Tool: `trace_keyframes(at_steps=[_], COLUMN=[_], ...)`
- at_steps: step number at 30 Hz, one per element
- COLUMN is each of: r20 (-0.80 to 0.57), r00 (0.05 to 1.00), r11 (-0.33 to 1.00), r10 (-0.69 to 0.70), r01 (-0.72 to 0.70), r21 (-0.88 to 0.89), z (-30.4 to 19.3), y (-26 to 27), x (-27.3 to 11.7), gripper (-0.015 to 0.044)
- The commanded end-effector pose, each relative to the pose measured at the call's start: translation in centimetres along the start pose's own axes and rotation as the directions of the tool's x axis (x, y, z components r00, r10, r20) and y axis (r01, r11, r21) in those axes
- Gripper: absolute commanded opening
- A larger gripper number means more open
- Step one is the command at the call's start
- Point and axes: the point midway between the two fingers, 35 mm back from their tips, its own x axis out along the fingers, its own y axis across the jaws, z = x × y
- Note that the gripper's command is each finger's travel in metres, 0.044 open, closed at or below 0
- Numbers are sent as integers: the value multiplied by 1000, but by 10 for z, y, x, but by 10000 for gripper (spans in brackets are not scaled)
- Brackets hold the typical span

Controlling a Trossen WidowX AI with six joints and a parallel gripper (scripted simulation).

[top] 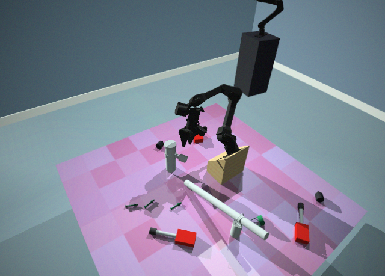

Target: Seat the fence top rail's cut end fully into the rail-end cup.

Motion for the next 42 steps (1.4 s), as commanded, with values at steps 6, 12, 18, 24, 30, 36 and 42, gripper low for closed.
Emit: trace_keyframes(at_steps=[6, 12, 18, 24, 30, 36, 42], r20=[-1, -3, -3, -3, -4, -4, -4], r00=[1000, 1000, 1000, 1000, 1000, 1000, 1000], r11=[1000, 1000, 1000, 1000, 1000, 1000, 1000], r10=[-1, -2, -2, -1, -1, -1, -1], r01=[1, 2, 1, 1, 1, 1, 1], r21=[-10, -11, -11, -11, -11, -11, -11], z=[-1, -1, -2, -3, -3, -3, -3], y=[25, 29, 28, 27, 27, 27, 27], x=[43, 48, 57, 67, 76, 86, 96], gripper=[440, 440, 440, 440, 440, 440, 440])
